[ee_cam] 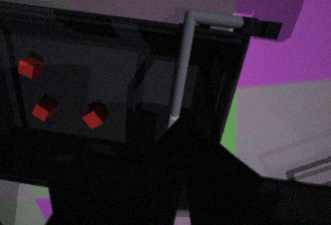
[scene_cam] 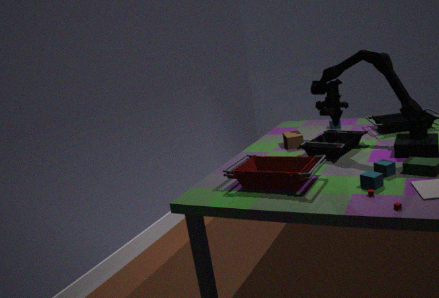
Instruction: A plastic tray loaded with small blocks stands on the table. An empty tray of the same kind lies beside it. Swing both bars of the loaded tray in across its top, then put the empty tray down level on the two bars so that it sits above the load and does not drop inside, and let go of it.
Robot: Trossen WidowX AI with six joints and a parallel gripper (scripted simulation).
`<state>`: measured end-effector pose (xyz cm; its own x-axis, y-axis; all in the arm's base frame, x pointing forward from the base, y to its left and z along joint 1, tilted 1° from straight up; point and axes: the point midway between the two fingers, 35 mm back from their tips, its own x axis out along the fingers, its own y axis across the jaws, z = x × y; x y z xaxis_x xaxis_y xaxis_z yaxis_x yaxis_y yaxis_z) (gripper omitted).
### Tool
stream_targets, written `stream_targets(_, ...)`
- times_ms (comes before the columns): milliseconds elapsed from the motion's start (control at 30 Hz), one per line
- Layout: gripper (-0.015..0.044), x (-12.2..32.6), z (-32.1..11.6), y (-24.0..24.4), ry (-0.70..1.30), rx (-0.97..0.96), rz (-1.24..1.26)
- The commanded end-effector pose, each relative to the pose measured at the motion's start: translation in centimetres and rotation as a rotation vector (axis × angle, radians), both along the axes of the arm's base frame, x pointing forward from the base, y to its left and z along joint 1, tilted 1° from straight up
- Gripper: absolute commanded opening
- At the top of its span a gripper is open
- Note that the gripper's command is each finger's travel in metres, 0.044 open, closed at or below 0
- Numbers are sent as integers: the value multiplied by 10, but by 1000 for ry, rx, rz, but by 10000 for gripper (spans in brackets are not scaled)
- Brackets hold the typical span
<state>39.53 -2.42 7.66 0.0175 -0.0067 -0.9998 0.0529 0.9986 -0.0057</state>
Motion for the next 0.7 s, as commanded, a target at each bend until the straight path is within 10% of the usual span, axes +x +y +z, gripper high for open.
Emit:
stream_targets(0,0,0,0,0,0,0,0)
stream_targets(200,0,0,0,0,0,0,0)
stream_targets(667,368,0,63,1,0,0,0)
